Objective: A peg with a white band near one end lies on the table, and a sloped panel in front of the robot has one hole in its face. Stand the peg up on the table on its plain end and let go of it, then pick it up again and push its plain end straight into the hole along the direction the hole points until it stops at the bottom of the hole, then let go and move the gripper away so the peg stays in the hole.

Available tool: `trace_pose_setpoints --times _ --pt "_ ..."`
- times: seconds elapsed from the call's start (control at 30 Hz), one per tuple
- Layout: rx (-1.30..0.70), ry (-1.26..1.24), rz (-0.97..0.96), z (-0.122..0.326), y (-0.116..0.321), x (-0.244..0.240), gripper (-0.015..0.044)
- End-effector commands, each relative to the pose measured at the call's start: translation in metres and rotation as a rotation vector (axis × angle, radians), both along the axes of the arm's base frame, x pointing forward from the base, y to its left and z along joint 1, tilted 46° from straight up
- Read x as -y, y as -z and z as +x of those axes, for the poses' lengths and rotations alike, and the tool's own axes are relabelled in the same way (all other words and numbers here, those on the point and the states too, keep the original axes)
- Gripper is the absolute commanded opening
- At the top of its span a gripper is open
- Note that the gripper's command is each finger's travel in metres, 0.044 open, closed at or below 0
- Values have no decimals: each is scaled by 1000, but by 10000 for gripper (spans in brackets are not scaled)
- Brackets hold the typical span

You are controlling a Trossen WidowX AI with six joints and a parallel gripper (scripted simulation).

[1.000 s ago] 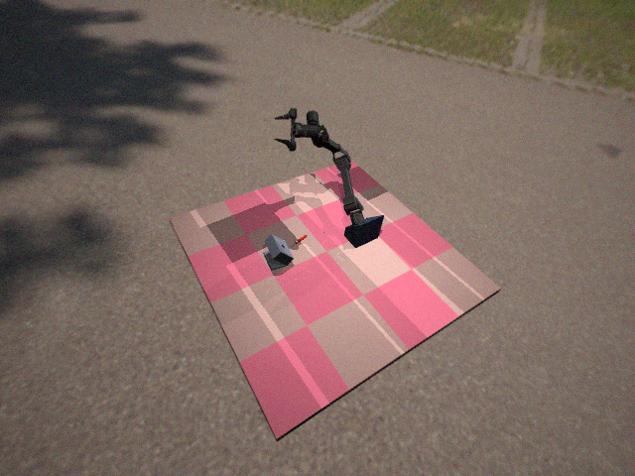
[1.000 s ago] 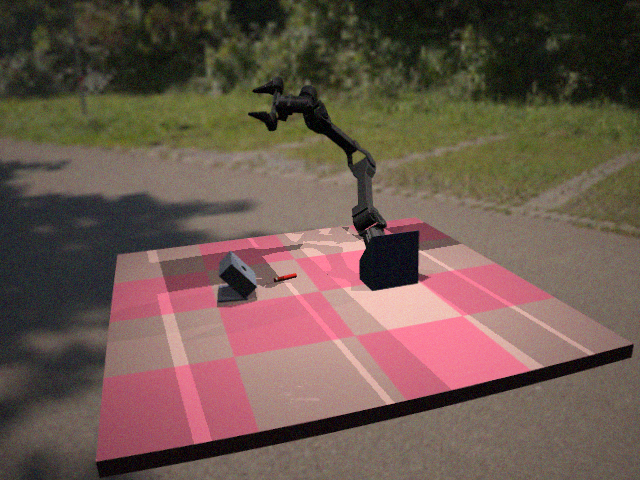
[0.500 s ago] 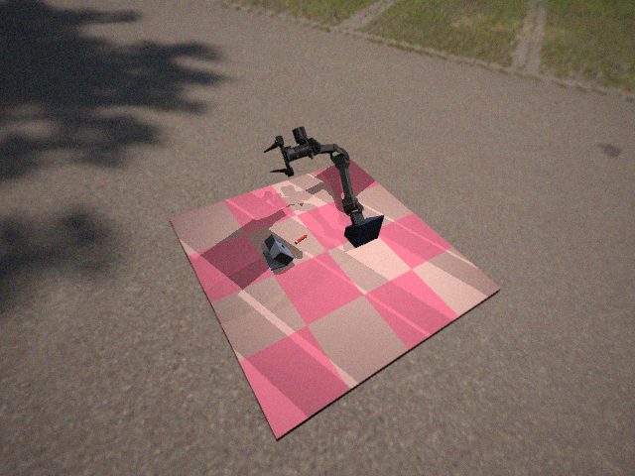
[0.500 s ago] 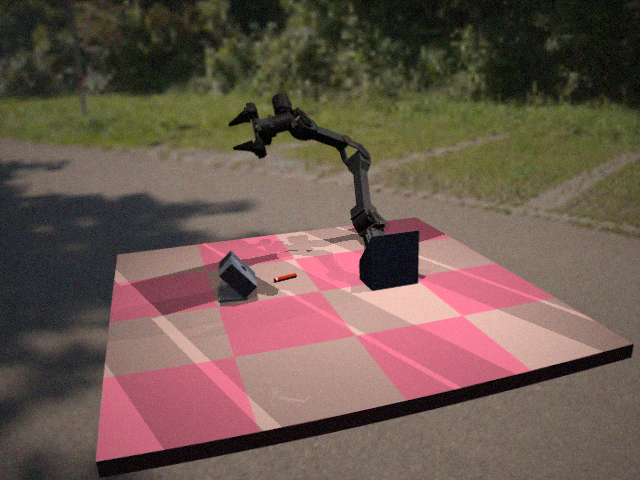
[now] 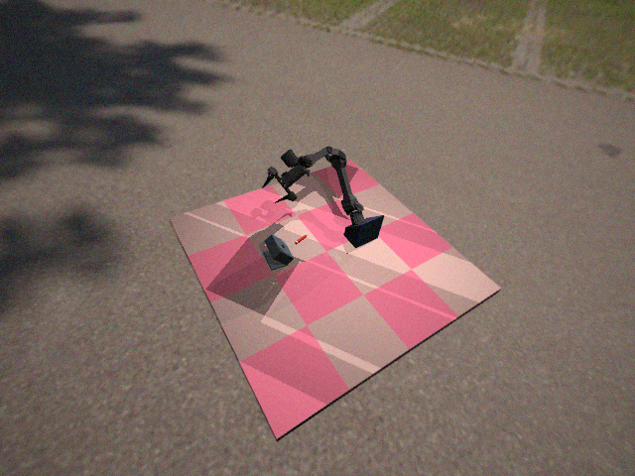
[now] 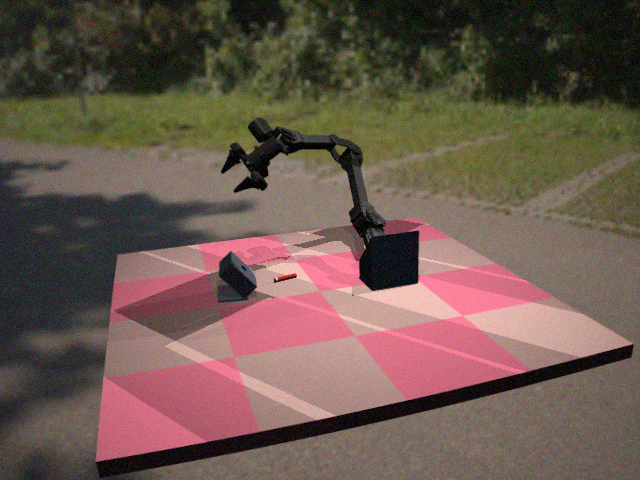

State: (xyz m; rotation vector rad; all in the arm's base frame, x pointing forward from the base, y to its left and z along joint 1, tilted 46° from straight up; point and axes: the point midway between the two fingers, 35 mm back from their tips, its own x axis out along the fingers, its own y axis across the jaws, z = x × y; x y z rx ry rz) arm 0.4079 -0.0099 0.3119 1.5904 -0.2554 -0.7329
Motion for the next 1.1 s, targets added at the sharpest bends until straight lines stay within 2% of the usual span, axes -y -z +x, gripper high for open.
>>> trace_pose_setpoints --times 0.0,0.3,0.63,0.93,1.07 --pt "-67 78 65 -2 37 16 440" --pt "-185 298 197 -20 106 53 440" --pt "-289 592 308 -60 170 91 440" --pt "-357 879 362 -109 212 118 440" --pt "-361 902 364 -113 214 119 440"
